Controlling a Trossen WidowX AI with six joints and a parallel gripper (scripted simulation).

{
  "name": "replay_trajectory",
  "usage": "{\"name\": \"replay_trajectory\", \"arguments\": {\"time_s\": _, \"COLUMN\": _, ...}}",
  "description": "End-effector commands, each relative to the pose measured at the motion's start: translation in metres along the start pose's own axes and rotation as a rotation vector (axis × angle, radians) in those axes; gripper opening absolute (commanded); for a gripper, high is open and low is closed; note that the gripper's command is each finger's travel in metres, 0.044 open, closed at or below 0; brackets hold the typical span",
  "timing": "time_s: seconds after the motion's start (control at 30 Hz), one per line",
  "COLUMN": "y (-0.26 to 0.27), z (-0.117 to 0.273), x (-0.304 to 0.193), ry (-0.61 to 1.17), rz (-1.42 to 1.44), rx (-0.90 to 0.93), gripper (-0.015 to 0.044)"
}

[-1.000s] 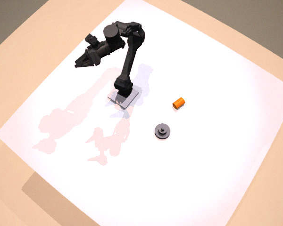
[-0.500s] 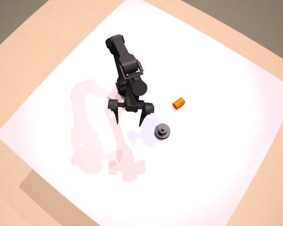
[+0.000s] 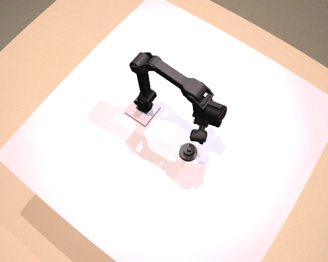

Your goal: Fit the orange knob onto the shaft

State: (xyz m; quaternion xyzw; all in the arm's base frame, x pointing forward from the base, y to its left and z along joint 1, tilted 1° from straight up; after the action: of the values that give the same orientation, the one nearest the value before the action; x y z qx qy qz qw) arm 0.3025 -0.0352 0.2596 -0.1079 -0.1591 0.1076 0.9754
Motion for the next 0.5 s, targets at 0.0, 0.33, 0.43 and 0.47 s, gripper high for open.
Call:
{"name": "replay_trajectory", "arguments": {"time_s": 0.0, "y": 0.056, "z": -0.026, "x": 0.013, "ry": 0.066, "rz": 0.337, "rx": 0.148, "gripper": 0.0440}}
{"name": "replay_trajectory", "arguments": {"time_s": 0.33, "y": 0.152, "z": -0.055, "x": 0.011, "ry": 0.137, "rz": 0.885, "rx": 0.374, "gripper": 0.0440}}
{"name": "replay_trajectory", "arguments": {"time_s": 0.43, "y": 0.153, "z": -0.060, "x": 0.010, "ry": 0.137, "rz": 0.885, "rx": 0.374, "gripper": 0.0440}}
{"name": "replay_trajectory", "arguments": {"time_s": 0.47, "y": 0.155, "z": -0.066, "x": 0.008, "ry": 0.137, "rz": 0.885, "rx": 0.374, "gripper": 0.0440}}
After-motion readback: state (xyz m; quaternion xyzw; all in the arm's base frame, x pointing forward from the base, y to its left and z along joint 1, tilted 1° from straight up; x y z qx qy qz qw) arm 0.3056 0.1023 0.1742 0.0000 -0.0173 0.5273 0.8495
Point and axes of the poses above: the point midway between the two fingers, 35 mm back from their tips, its own z axis back along the fingers, its own y axis across the jaws, x = y × z, the point moved 7 cm from there along z, back along the fingers, and after that the axes turned 4 degrees about -z, right-handed, at the moved point
